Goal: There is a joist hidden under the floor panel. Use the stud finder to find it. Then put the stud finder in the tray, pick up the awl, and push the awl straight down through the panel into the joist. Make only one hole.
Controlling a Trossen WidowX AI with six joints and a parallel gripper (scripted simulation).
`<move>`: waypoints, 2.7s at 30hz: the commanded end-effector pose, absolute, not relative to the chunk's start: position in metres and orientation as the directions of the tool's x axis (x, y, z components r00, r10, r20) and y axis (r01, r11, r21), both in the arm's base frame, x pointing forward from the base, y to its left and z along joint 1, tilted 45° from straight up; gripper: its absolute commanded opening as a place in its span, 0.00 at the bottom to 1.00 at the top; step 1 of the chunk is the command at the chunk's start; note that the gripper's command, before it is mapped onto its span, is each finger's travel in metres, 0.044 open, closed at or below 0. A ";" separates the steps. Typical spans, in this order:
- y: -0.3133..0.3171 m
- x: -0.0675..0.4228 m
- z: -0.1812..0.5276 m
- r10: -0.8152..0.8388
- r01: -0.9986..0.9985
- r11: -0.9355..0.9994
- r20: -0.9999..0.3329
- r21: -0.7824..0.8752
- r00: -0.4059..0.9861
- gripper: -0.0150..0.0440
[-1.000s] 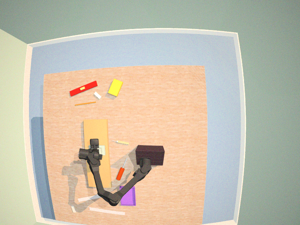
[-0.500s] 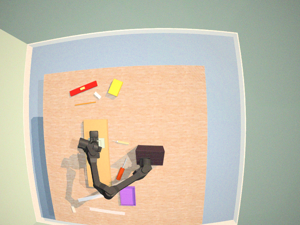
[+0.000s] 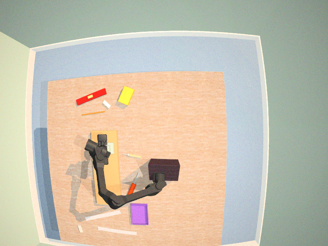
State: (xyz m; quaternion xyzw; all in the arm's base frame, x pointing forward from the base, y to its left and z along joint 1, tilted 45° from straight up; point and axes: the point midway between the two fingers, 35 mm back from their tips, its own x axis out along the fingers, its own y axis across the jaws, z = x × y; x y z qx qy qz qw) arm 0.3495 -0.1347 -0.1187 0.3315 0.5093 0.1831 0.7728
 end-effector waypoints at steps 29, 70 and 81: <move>-0.187 0.345 -0.140 0.614 0.059 0.719 -0.672 0.693 0.415 0.25; -0.137 0.392 0.028 0.612 -0.266 0.791 -0.702 0.551 0.365 0.25; -0.073 0.399 0.079 0.623 -0.426 0.771 -0.698 0.472 0.353 0.25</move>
